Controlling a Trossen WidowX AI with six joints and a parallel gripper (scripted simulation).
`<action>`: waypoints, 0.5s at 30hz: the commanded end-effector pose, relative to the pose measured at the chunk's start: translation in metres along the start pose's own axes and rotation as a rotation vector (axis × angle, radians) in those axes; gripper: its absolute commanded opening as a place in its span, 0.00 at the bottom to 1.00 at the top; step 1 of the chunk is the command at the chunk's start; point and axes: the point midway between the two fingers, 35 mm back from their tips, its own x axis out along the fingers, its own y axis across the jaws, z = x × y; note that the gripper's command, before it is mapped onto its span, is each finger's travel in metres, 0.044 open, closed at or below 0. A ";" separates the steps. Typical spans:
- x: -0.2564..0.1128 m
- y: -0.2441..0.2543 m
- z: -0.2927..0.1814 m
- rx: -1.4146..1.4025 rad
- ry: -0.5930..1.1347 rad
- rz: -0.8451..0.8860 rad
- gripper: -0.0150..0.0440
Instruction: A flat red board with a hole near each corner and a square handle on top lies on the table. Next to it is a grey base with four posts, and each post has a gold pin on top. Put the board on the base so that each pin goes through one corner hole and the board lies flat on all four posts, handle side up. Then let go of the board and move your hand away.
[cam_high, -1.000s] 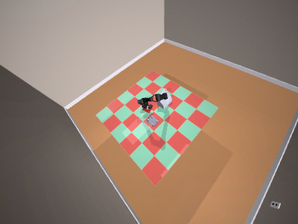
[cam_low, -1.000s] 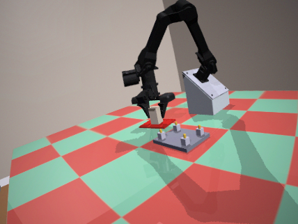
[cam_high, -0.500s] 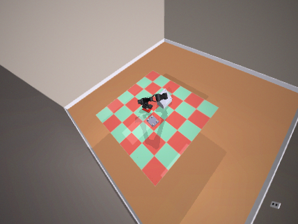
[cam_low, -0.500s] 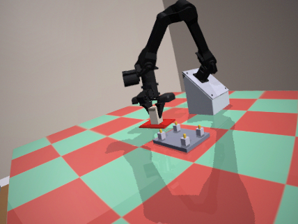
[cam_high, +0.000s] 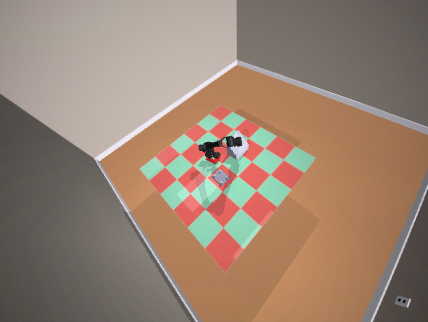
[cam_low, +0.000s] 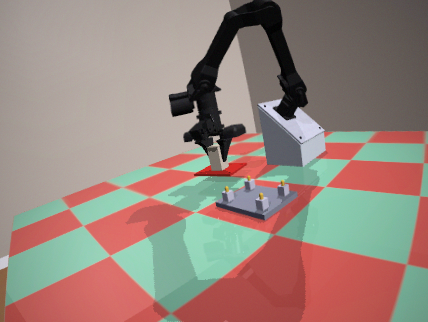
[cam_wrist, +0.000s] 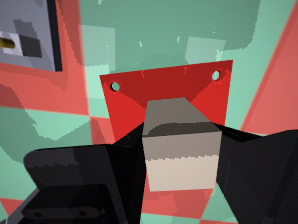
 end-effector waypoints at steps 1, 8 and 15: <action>-0.014 -0.003 0.003 -0.009 -0.006 -0.011 0.25; -0.032 -0.003 0.002 -0.009 -0.005 -0.011 0.25; -0.050 -0.002 0.001 -0.010 -0.005 -0.010 0.25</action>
